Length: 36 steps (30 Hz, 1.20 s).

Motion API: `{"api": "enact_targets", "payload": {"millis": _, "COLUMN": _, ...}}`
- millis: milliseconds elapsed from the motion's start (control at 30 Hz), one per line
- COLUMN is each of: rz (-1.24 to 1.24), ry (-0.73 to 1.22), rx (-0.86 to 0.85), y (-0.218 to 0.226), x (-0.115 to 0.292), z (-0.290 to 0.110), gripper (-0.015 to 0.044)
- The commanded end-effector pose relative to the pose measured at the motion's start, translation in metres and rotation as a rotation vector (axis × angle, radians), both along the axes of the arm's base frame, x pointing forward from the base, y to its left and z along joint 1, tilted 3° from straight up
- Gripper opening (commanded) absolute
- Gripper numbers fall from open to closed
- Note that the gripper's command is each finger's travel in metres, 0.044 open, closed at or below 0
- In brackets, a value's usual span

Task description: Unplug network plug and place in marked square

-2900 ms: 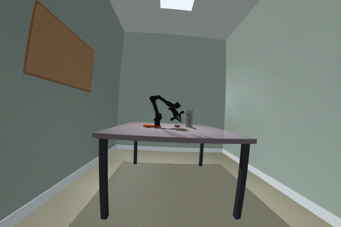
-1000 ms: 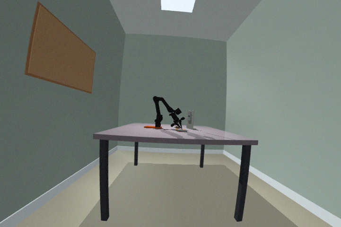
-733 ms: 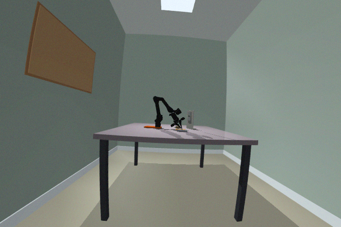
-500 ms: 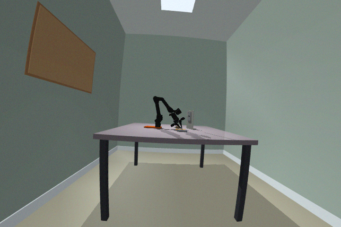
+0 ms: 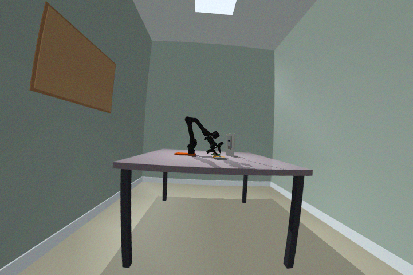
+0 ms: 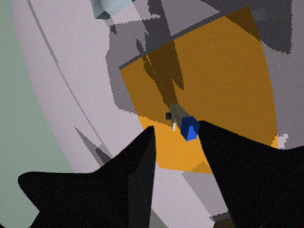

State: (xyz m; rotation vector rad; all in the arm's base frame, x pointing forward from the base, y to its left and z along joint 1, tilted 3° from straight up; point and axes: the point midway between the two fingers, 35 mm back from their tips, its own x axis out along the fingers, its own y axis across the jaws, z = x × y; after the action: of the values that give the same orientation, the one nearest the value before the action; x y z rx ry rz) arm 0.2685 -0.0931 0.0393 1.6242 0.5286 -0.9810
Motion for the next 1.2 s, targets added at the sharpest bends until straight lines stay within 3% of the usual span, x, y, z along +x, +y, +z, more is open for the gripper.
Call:
{"api": "enact_targets", "payload": {"millis": 0, "rz": 0.001, "ry": -0.004, "rx": -0.001, "y": 0.000, "x": -0.002, "z": 0.005, "gripper": 0.0156}}
{"api": "enact_targets", "payload": {"millis": 1167, "rz": -0.002, "ry": -0.001, "rx": -0.001, "y": 0.000, "x": -0.010, "z": 0.041, "gripper": 0.0156}}
